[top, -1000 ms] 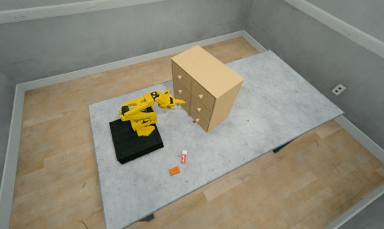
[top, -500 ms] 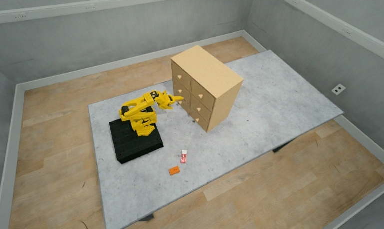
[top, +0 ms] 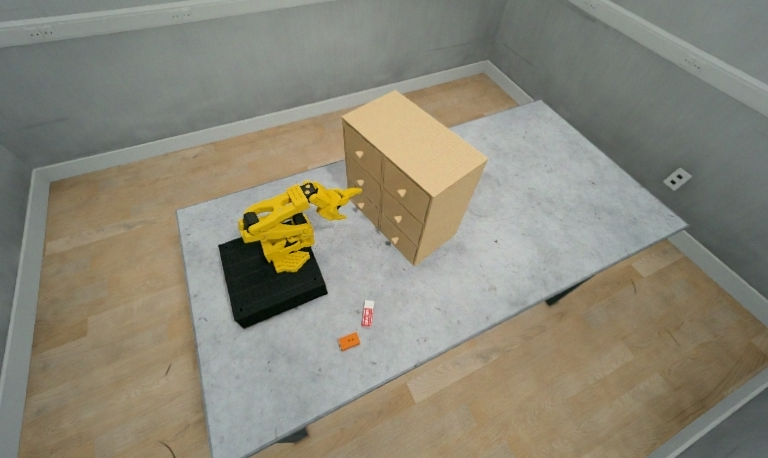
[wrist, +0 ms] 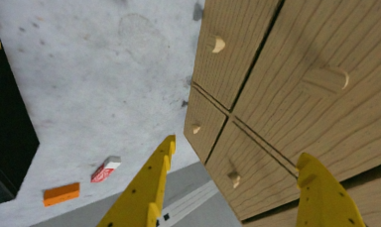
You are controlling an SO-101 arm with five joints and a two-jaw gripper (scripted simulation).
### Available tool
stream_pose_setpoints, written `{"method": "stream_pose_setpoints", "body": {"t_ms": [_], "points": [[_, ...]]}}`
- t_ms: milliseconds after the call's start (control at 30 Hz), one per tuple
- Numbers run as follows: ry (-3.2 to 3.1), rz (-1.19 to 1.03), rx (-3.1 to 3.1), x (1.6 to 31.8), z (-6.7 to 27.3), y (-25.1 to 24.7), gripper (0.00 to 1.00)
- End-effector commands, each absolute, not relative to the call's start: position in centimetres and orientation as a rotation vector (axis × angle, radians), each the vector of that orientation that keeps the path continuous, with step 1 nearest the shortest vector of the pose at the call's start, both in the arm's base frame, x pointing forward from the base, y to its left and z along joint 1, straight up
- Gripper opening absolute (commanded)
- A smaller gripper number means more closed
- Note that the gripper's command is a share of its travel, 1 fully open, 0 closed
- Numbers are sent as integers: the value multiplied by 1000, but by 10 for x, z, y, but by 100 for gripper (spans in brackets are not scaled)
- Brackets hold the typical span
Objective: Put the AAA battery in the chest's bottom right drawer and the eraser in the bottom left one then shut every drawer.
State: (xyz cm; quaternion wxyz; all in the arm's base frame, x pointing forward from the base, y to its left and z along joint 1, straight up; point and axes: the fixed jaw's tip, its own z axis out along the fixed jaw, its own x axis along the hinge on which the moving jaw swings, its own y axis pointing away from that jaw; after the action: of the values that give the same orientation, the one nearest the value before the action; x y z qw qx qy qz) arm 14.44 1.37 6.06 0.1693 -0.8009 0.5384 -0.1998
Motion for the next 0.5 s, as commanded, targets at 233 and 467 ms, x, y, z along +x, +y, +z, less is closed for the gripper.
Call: {"method": "stream_pose_setpoints", "body": {"t_ms": [233,467], "points": [[1263,-616,-2477,143,58,14,50],[1050,-656,-2606,144,58,14,50]]}}
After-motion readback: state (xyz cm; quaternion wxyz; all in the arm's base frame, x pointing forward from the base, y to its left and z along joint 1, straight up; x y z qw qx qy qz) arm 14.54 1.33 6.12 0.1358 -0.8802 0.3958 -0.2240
